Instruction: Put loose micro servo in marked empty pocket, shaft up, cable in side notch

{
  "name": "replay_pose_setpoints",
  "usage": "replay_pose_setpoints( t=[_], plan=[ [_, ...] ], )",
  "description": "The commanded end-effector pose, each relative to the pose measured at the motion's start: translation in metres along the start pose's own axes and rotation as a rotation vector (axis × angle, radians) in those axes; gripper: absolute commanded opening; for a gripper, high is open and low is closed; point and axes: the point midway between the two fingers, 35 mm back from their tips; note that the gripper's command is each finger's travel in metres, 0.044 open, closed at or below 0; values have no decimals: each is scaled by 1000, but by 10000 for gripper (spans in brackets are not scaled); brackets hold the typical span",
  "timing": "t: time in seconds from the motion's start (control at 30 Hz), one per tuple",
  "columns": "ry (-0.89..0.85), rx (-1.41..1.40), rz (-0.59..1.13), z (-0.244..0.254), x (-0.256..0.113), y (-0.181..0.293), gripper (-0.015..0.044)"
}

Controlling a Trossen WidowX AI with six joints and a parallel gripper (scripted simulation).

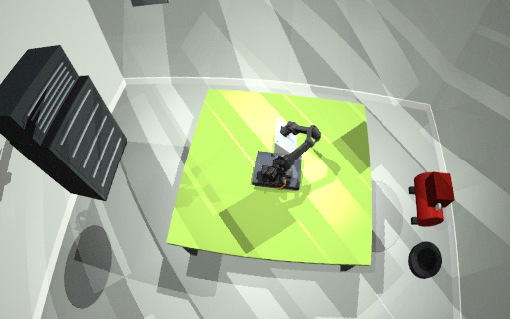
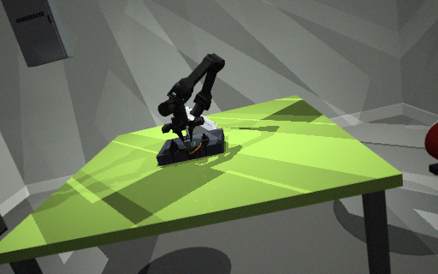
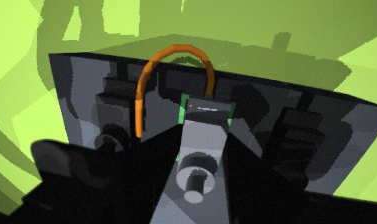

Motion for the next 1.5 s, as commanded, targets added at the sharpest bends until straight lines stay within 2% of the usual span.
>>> replay_pose_setpoints(
  t=[0.0,0.5,0.73,0.83,0.93,1.1,1.23,1.4,1.47],
  plan=[
    [-3,5,0,0,4,1,0],
    [-4,5,0,0,16,1,0],
    [-4,5,0,0,14,0,184],
    [-3,5,0,0,7,0,187],
    [-2,5,0,0,-17,3,187],
    [-2,5,0,-1,-21,5,187],
    [2,12,-5,-9,-35,25,292],
    [7,12,1,-23,-75,86,424],
    [2,11,4,-24,-83,106,440]
  ],
)
Point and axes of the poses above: the point midway between the two fingers, 35 mm back from their tips, its own x axis out along the fingers, its own z axis across the jaws, y = z × x, and after that the axes turned 12 degrees about x, right-handed
